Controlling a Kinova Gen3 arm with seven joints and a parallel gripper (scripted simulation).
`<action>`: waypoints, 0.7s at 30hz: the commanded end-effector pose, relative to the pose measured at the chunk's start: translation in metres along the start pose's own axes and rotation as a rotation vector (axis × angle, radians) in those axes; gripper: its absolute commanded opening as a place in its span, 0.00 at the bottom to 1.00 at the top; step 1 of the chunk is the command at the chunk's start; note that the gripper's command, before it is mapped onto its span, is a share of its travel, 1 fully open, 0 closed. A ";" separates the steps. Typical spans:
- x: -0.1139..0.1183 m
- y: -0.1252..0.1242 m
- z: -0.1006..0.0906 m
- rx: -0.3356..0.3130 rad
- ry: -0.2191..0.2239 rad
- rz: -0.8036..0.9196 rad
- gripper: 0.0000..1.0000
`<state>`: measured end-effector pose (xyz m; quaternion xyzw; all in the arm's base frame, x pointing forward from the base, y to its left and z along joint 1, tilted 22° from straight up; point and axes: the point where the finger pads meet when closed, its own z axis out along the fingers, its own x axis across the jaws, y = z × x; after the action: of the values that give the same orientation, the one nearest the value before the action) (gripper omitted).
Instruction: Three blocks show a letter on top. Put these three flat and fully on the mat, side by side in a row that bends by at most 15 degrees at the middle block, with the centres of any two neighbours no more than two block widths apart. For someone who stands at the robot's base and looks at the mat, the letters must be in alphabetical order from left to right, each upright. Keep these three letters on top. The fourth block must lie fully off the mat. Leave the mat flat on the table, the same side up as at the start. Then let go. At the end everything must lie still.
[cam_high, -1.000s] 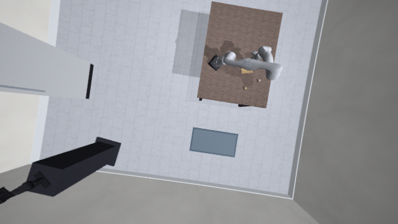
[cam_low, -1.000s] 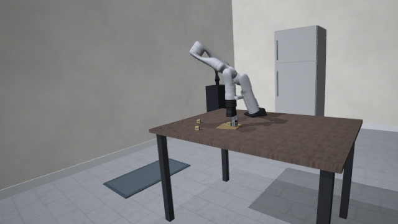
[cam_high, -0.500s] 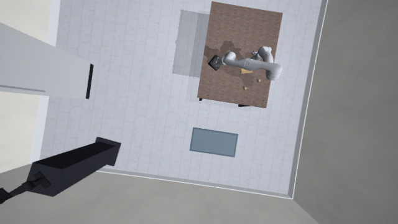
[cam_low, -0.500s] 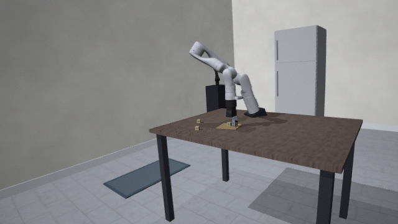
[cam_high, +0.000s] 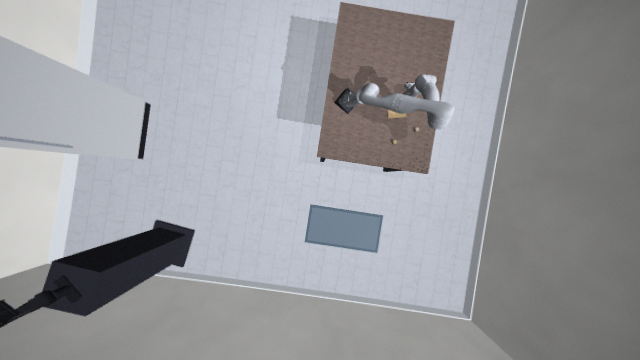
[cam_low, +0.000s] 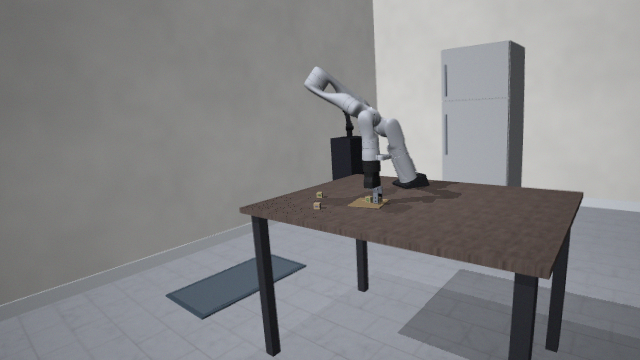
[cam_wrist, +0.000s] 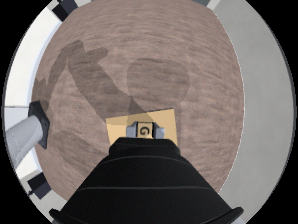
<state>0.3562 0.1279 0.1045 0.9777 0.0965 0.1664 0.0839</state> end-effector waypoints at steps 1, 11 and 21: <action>0.002 0.000 0.001 0.000 0.005 -0.004 0.49; 0.002 0.000 0.001 0.000 0.005 -0.004 0.49; 0.002 0.000 0.001 0.000 0.005 -0.004 0.61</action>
<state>0.3561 0.1279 0.1045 0.9777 0.0965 0.1664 0.0839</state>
